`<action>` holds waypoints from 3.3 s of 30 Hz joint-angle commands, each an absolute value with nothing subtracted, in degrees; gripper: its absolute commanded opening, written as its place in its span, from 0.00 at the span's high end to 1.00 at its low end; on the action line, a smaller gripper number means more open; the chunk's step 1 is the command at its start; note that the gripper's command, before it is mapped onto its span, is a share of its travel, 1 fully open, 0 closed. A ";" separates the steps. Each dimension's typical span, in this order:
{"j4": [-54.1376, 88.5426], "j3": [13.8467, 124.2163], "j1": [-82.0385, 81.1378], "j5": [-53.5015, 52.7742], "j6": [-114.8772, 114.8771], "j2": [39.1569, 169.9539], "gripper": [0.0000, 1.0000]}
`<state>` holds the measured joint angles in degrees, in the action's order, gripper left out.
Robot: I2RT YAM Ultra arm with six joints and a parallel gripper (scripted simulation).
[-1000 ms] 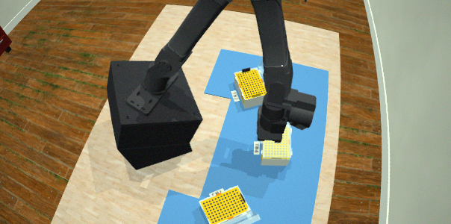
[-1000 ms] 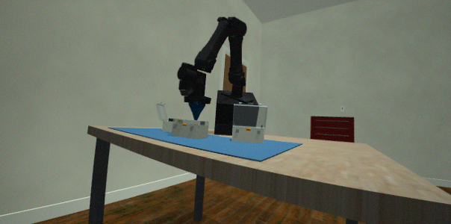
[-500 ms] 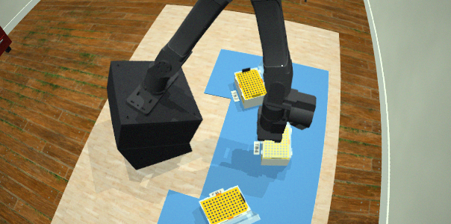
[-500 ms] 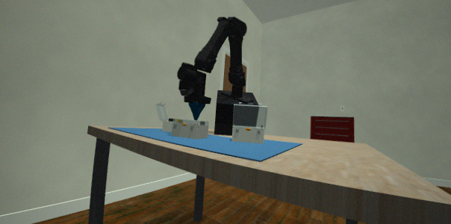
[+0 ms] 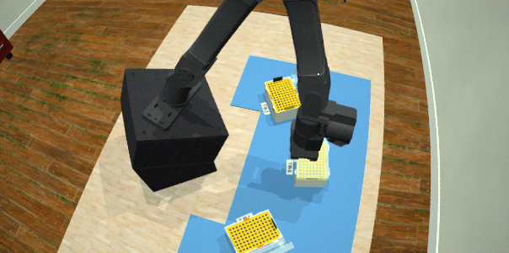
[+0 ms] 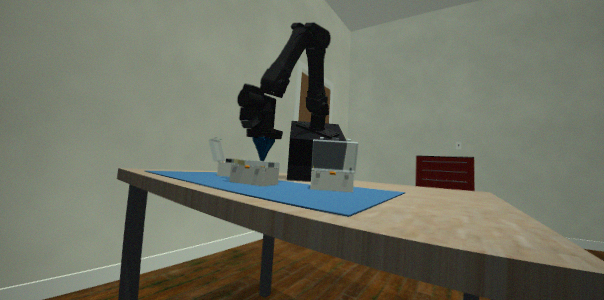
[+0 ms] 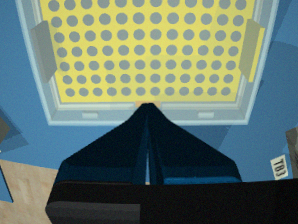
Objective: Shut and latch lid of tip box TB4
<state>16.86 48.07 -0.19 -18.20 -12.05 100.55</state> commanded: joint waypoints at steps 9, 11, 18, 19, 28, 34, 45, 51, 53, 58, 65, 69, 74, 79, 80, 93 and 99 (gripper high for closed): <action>13.27 46.68 -1.22 -17.92 -11.68 103.23 1.00; 13.27 46.68 -1.22 -17.92 -11.68 103.23 1.00; 13.27 46.68 -1.22 -17.92 -11.68 103.23 1.00; 13.27 46.68 -1.22 -17.92 -11.68 103.23 1.00; 13.27 46.68 -1.22 -17.92 -11.68 103.23 1.00; 13.27 46.68 -1.22 -17.92 -11.68 103.23 1.00; 18.06 47.57 0.78 -18.77 -13.16 98.28 1.00; 19.55 48.54 1.19 -18.90 -13.57 96.93 1.00; 20.56 49.40 1.50 -19.03 -13.87 96.23 1.00; 22.55 49.83 2.04 -19.22 -14.40 94.67 1.00; 25.39 50.31 2.82 -19.50 -15.17 92.56 1.00; 26.21 50.48 3.04 -19.57 -15.40 91.97 1.00; 28.27 50.93 3.61 -19.77 -15.97 90.55 1.00; 29.18 51.15 3.87 -19.86 -16.23 89.95 1.00; 29.19 51.15 3.87 -19.85 -16.23 89.94 1.00; 28.21 51.09 3.84 -19.73 -16.06 89.83 1.00; 28.21 51.09 3.84 -19.73 -16.06 89.83 1.00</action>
